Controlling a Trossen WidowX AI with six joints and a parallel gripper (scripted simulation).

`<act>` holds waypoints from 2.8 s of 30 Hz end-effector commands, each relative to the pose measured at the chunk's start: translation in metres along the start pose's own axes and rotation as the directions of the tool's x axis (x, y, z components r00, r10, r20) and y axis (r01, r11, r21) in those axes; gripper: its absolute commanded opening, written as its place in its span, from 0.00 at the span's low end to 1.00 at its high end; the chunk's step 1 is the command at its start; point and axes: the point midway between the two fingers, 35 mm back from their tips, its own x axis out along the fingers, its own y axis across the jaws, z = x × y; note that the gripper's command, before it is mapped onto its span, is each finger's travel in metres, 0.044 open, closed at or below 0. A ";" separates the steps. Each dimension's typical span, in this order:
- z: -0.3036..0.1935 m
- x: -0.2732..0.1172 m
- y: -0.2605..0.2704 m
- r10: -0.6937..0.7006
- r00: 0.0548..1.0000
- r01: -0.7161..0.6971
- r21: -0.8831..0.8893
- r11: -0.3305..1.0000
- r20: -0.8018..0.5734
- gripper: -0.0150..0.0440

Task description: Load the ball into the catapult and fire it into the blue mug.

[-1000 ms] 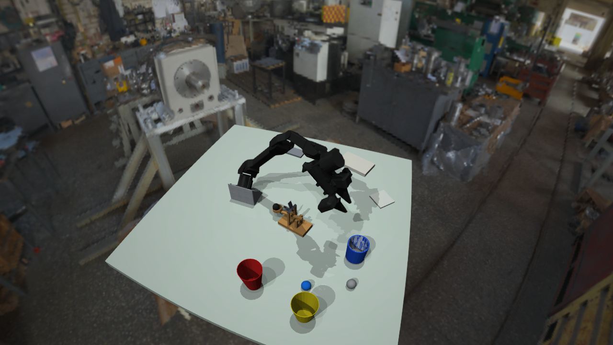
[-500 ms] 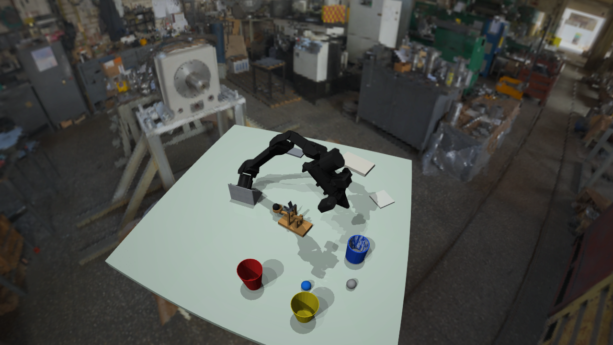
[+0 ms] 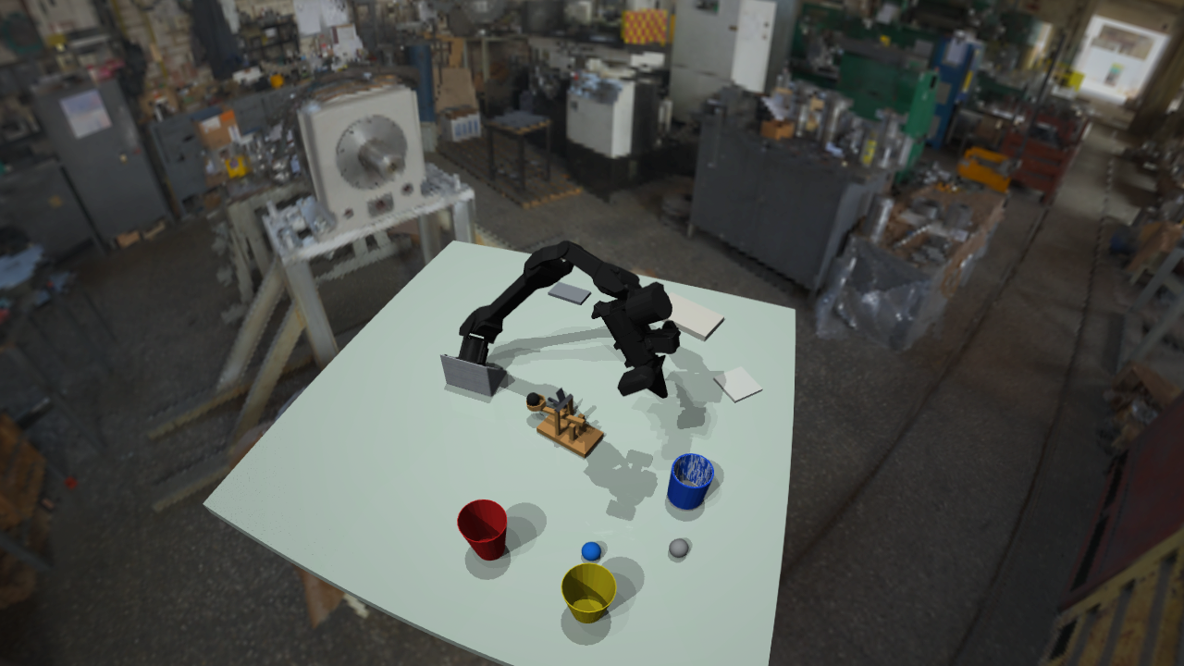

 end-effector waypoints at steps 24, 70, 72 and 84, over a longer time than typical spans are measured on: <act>-0.110 -0.017 0.085 -0.238 0.897 -0.031 -0.591 0.806 -0.372 0.25; -0.275 -0.082 0.144 -0.517 0.557 -0.629 -0.736 0.248 -0.650 0.25; -0.276 -0.079 0.145 -0.517 0.557 -0.629 -0.736 0.248 -0.650 0.25; -0.286 -0.062 0.148 -0.516 0.557 -0.630 -0.736 0.248 -0.651 0.25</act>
